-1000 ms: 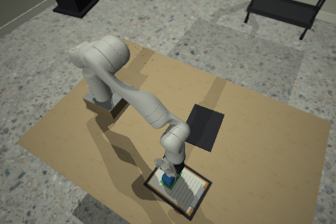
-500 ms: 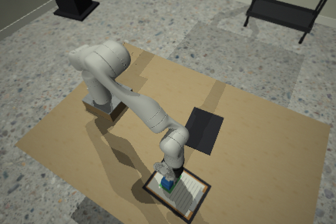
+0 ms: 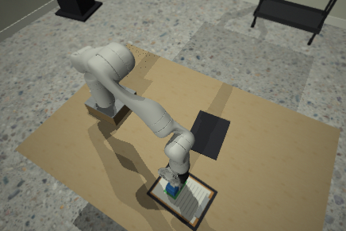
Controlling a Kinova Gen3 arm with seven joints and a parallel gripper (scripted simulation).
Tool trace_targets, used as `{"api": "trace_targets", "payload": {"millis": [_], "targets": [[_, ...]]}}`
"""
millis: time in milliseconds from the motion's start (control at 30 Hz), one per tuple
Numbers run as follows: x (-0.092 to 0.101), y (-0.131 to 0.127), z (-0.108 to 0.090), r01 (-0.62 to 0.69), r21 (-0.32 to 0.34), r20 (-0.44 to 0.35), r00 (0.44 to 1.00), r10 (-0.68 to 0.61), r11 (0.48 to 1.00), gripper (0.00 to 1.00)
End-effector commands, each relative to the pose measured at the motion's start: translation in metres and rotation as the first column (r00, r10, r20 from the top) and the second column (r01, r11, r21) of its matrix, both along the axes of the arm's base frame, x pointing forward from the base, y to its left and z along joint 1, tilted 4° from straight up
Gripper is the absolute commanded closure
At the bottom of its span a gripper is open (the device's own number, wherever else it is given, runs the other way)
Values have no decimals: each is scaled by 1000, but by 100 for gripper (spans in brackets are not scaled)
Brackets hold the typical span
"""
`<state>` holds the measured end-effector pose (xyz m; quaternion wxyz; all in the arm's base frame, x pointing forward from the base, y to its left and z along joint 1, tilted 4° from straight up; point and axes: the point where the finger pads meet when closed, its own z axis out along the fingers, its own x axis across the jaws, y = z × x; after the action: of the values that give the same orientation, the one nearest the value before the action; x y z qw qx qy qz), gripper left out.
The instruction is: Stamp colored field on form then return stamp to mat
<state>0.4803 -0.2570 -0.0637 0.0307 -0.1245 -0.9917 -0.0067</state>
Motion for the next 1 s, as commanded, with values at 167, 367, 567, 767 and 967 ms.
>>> {"api": "trace_targets", "payload": {"millis": [167, 367, 567, 767, 967], "targets": [[0, 0, -2, 0, 1, 0, 1000, 0, 1000, 43], [0, 0, 4, 0, 1, 0, 1000, 0, 1000, 43], [1, 0, 21, 0, 1, 0, 1000, 0, 1000, 43], [2, -1, 26, 0, 1, 0, 1000, 0, 1000, 43], [2, -1, 27, 0, 1, 0, 1000, 0, 1000, 43]]}}
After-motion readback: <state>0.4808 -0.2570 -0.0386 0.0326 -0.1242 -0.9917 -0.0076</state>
